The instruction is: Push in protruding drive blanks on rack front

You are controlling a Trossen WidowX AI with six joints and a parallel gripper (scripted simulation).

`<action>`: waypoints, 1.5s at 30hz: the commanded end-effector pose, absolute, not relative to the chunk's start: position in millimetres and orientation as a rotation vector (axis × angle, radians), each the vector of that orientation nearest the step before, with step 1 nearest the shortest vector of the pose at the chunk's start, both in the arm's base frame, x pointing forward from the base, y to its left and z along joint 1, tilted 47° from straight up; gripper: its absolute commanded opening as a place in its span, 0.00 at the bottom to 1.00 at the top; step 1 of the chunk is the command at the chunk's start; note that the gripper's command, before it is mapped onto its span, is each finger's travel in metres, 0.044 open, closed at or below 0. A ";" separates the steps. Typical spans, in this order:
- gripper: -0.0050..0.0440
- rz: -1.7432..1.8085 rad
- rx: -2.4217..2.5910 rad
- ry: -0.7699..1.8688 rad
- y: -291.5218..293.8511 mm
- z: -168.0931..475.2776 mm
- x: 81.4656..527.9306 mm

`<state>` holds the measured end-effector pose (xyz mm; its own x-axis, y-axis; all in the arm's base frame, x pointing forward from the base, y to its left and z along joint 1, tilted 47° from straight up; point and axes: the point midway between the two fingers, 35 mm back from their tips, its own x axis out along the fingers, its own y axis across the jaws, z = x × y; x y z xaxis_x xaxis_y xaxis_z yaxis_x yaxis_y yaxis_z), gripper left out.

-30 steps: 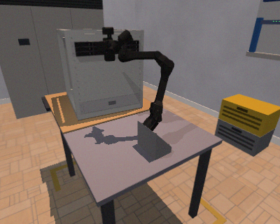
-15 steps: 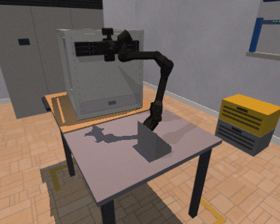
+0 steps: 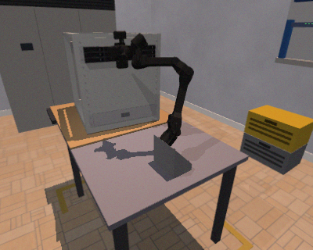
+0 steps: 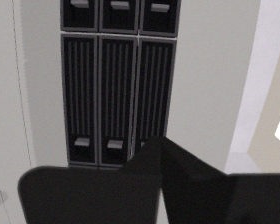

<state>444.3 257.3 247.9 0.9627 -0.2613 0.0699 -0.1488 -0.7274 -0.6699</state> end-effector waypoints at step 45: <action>0.00 -0.218 -2.380 0.275 257.3 251.6 465.9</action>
<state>462.3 255.9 244.3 0.9630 -0.2605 0.0691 -0.1487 -0.7275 -0.6698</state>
